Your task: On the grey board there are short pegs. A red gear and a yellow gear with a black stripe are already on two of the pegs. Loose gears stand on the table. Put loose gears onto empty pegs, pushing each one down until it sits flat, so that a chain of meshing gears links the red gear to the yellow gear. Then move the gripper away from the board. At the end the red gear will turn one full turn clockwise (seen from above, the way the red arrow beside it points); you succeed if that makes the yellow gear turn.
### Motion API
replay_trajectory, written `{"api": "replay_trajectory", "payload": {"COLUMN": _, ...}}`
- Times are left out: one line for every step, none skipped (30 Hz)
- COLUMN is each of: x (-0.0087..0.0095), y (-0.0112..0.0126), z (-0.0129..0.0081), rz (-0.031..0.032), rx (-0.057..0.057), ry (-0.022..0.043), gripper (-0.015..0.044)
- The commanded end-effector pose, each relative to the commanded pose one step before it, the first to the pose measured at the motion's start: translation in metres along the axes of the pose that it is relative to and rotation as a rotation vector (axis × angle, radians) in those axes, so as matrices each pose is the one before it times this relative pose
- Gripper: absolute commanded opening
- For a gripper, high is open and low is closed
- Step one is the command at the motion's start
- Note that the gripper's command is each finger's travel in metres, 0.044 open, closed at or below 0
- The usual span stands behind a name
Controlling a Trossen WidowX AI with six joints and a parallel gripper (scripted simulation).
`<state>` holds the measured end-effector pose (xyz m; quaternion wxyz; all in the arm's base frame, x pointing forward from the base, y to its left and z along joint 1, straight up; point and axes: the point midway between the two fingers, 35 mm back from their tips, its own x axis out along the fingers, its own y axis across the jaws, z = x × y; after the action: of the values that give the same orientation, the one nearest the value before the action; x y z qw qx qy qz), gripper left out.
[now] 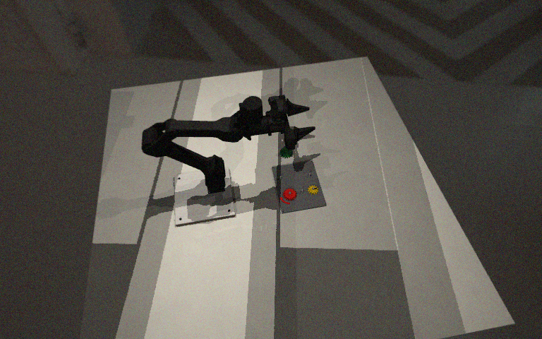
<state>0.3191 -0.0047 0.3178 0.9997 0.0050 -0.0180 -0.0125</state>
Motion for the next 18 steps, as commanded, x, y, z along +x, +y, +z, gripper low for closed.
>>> {"api": "replay_trajectory", "payload": {"x": 0.00140, "y": 0.00083, "z": -0.00214, "rz": 0.00256, "rx": 0.0054, "ry": 0.01234, "gripper": 0.0426}}
{"api": "replay_trajectory", "payload": {"x": 0.00412, "y": 0.00249, "z": -0.00645, "rz": 0.00728, "rx": 0.0161, "ry": 0.03710, "gripper": 0.0440}}
{"api": "replay_trajectory", "payload": {"x": 0.00671, "y": 0.00405, "z": -0.01075, "rz": 0.01075, "rx": 0.0262, "ry": 0.06209, "gripper": 0.0440}}
{"api": "replay_trajectory", "payload": {"x": 0.00824, "y": 0.00478, "z": -0.01333, "rz": 0.01088, "rx": 0.0317, "ry": 0.07773, "gripper": 0.0440}}
{"api": "replay_trajectory", "payload": {"x": 0.00824, "y": 0.00444, "z": -0.01323, "rz": 0.00801, "rx": 0.0308, "ry": 0.07824, "gripper": 0.0440}}
{"api": "replay_trajectory", "payload": {"x": 0.00821, "y": 0.00408, "z": -0.01308, "rz": 0.00501, "rx": 0.0297, "ry": 0.07845, "gripper": 0.0440}}
{"api": "replay_trajectory", "payload": {"x": 0.00816, "y": 0.00372, "z": -0.01291, "rz": 0.00193, "rx": 0.0287, "ry": 0.07854, "gripper": 0.0440}}
{"api": "replay_trajectory", "payload": {"x": 0.00804, "y": 0.00338, "z": -0.01261, "rz": -0.00123, "rx": 0.0281, "ry": 0.07808, "gripper": 0.0440}}
{"api": "replay_trajectory", "payload": {"x": 0.00771, "y": 0.00429, "z": -0.01217, "rz": -0.00371, "rx": 0.0370, "ry": 0.08246, "gripper": 0.0440}}
{"api": "replay_trajectory", "payload": {"x": 0.00813, "y": 0.00414, "z": -0.01308, "rz": -0.00924, "rx": 0.0387, "ry": 0.08888, "gripper": 0.0440}}
{"api": "replay_trajectory", "payload": {"x": 0.00792, "y": 0.00358, "z": -0.01291, "rz": -0.01473, "rx": 0.0373, "ry": 0.08797, "gripper": 0.0440}}
{"api": "replay_trajectory", "payload": {"x": 0.00769, "y": 0.00304, "z": -0.01272, "rz": -0.02027, "rx": 0.0361, "ry": 0.08668, "gripper": 0.0440}}
{"api": "replay_trajectory", "payload": {"x": 0.00744, "y": 0.00250, "z": -0.01249, "rz": -0.02582, "rx": 0.0349, "ry": 0.08501, "gripper": 0.0440}}
{"api": "replay_trajectory", "payload": {"x": 0.00718, "y": 0.00197, "z": -0.01224, "rz": -0.03134, "rx": 0.0338, "ry": 0.08295, "gripper": 0.0440}}
{"api": "replay_trajectory", "payload": {"x": 0.00690, "y": 0.00146, "z": -0.01196, "rz": -0.03679, "rx": 0.0329, "ry": 0.08050, "gripper": 0.0440}}
{"api": "replay_trajectory", "payload": {"x": 0.00659, "y": 0.00097, "z": -0.01166, "rz": -0.04215, "rx": 0.0321, "ry": 0.07767, "gripper": 0.0440}}
{"api": "replay_trajectory", "payload": {"x": 0.00550, "y": 0.00073, "z": -0.00935, "rz": -0.03996, "rx": 0.0266, "ry": 0.06351, "gripper": 0.0440}}
{"api": "replay_trajectory", "payload": {"x": 0.00525, "y": 0.00041, "z": -0.00913, "rz": -0.04363, "rx": 0.0263, "ry": 0.06095, "gripper": 0.0440}}
